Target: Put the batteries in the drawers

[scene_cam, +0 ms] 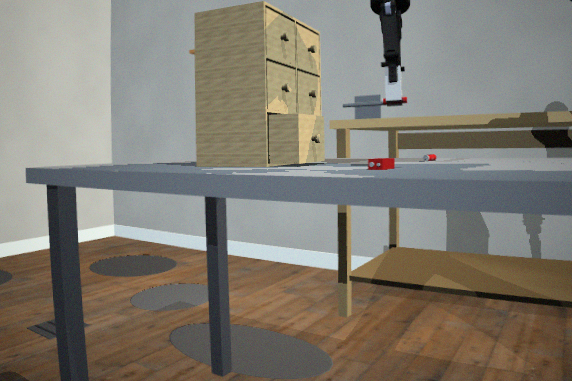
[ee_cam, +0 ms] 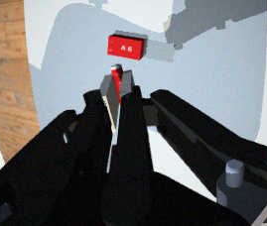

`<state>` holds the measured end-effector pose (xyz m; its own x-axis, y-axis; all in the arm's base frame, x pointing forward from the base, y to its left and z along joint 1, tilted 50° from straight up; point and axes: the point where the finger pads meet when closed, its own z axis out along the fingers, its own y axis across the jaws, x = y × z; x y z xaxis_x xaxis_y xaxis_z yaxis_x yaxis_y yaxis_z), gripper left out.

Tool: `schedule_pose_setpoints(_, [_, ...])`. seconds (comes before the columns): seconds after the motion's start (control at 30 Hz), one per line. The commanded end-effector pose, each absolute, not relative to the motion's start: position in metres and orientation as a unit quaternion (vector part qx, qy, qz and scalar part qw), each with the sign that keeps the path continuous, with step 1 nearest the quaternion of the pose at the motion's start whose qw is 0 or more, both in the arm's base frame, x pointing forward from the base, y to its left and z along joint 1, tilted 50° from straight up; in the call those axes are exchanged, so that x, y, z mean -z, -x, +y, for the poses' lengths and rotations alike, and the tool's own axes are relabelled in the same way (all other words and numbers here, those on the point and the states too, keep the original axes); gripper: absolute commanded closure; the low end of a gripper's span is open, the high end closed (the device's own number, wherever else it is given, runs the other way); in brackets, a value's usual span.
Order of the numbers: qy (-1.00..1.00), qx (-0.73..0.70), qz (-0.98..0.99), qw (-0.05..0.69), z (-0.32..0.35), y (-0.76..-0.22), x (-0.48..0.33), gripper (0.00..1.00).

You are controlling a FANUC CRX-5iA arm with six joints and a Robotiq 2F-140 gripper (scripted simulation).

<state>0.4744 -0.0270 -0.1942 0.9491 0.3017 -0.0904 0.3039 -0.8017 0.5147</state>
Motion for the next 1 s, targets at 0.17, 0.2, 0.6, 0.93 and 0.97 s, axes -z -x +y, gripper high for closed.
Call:
schedule_pose_setpoints(0.17, [-0.971, 0.026, 0.200, 0.126, 0.026, -0.431, 0.267, 0.97])
schedule_pose_setpoints(0.2, [-0.971, 0.026, 0.200, 0.126, 0.026, -0.431, 0.267, 0.97])
schedule_pose_setpoints(0.6, [-0.957, -0.159, 0.238, -0.055, 0.107, -0.464, 0.301, 0.97])
schedule_pose_setpoints(0.93, [-0.929, -0.266, 0.257, -0.022, 0.040, -0.515, 0.239, 0.97])
schedule_pose_setpoints(0.97, [-0.925, -0.279, 0.258, -0.019, 0.040, -0.515, 0.239, 0.97])
